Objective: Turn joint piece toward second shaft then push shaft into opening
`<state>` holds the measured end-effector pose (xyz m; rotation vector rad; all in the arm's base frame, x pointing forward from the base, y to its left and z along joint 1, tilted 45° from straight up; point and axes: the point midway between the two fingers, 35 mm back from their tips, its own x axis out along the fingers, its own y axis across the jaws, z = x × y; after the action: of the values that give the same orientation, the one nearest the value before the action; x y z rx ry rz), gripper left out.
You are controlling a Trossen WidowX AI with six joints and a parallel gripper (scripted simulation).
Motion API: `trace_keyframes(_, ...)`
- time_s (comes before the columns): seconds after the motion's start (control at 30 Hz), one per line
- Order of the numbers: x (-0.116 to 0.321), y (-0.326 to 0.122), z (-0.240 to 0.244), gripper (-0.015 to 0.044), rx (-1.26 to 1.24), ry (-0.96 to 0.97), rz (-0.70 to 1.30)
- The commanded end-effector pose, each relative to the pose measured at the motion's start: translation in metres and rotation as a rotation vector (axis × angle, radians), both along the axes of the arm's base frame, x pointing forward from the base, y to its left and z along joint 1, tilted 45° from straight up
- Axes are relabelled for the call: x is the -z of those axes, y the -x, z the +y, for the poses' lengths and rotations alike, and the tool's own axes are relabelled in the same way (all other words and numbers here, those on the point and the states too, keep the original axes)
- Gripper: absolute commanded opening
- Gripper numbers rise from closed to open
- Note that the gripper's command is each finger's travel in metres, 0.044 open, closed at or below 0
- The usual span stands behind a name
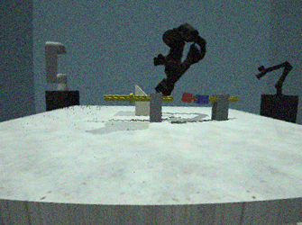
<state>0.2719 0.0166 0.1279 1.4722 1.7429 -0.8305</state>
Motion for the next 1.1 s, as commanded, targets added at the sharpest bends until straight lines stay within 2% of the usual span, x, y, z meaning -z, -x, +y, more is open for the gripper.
trace_keyframes(0.0, 0.01, 0.003, 0.01, 0.044, 0.003, -0.006, 0.008)
trace_keyframes(0.37, 0.036, 0.011, 0.036, 0.044, 0.003, -0.009, 0.008)
trace_keyframes(0.83, -0.012, 0.017, 0.085, 0.044, 0.003, -0.012, 0.007)
trace_keyframes(1.07, -0.007, 0.017, 0.09, 0.044, 0.003, -0.012, 0.007)
